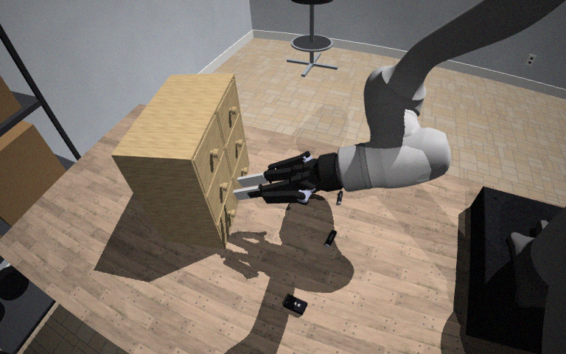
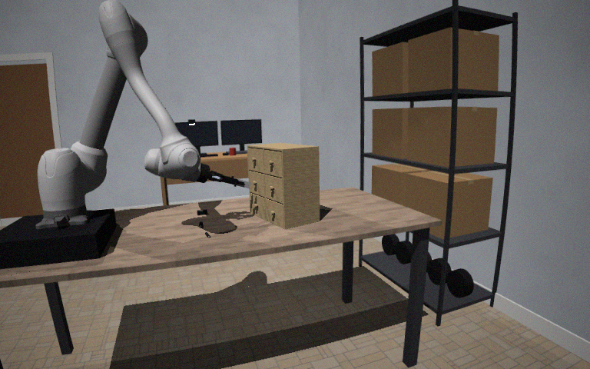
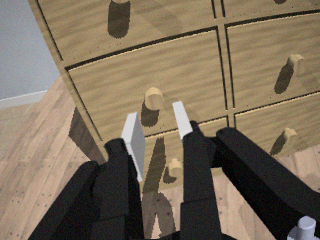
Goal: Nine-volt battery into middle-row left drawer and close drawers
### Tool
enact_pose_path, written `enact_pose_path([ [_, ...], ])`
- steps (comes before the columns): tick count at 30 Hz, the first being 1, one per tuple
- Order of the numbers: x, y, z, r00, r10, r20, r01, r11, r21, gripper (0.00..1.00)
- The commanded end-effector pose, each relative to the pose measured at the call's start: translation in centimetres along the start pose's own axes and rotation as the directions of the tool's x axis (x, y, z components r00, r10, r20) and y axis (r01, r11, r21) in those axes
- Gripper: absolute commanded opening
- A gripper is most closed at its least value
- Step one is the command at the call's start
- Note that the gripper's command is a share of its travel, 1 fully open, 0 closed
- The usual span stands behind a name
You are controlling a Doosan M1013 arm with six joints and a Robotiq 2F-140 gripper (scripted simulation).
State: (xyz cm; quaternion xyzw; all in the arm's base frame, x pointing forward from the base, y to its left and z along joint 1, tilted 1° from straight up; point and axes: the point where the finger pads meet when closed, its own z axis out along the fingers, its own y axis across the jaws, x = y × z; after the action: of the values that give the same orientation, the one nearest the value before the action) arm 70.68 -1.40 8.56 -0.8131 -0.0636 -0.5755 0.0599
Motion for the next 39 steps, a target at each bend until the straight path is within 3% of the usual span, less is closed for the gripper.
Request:
enact_pose_path([
  [1,0.4,0.0,0.1,1.0,-0.005,-0.003,0.005,1.0,0.0,0.2],
  [39,1.6,0.0,3.3,1.0,-0.005,-0.003,0.005,1.0,0.0,0.2],
])
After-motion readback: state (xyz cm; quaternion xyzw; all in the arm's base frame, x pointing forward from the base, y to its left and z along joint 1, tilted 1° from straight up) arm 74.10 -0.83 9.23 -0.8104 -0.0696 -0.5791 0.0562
